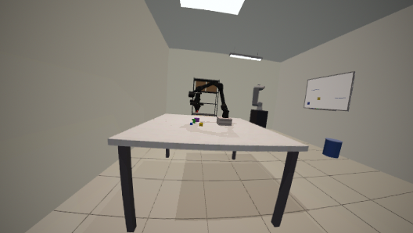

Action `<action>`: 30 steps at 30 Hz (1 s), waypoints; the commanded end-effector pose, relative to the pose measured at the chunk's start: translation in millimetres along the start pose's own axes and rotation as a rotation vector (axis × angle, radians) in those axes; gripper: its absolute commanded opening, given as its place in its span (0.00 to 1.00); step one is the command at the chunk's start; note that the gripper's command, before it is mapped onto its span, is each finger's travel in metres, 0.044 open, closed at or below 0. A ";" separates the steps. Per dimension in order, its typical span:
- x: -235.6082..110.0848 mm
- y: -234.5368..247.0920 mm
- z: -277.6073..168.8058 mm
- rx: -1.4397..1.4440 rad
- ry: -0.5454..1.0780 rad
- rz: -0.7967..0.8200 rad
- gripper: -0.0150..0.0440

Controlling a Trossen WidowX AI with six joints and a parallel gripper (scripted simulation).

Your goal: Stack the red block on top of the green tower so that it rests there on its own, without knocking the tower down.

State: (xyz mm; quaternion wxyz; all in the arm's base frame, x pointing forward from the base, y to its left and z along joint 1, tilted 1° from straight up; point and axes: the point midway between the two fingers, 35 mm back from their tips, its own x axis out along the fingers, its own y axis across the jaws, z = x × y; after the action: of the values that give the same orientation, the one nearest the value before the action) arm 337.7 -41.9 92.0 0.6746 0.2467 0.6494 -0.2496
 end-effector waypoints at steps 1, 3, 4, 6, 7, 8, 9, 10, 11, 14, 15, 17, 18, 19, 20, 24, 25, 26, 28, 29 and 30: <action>0.1 28.7 -2.4 0.008 -0.001 0.003 0.25; 0.8 39.6 -4.3 0.009 -0.001 0.004 0.25; 1.0 42.4 -4.8 0.010 0.000 0.005 0.25; 1.0 43.3 -5.0 0.010 0.000 0.005 0.25; 1.0 43.3 -5.0 0.010 0.000 0.005 0.25; 2.0 43.4 -4.9 0.010 0.000 0.005 0.25; 4.8 43.8 -4.8 0.010 0.000 0.005 0.25; 9.6 44.5 -4.5 0.010 0.000 0.005 0.25; 15.7 45.2 -4.3 0.010 0.000 0.005 0.25; 34.1 46.9 -4.3 0.010 0.000 0.005 0.25; 38.9 47.3 -4.4 0.010 0.000 0.005 0.25; 42.6 47.5 -4.6 0.010 0.000 0.005 0.25; 42.9 47.5 -4.7 0.010 0.000 0.005 0.25; 42.9 47.5 -4.7 0.010 0.000 0.005 0.25; 43.8 47.5 -4.7 0.010 0.000 0.005 0.25; 55.9 47.7 -4.7 0.010 0.000 0.005 0.25; 60.4 47.7 -4.8 0.010 0.000 0.005 0.25; 65.2 47.6 -4.9 0.010 0.000 0.005 0.25; 72.7 47.5 -5.2 0.010 0.000 0.005 0.25; 73.7 47.4 -5.3 0.010 0.000 0.005 0.25; 73.3 47.4 -5.3 0.010 0.000 0.005 0.25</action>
State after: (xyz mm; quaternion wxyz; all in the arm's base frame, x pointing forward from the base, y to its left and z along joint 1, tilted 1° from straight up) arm 368.6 -4.3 27.7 0.6762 0.2499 0.6465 -0.2497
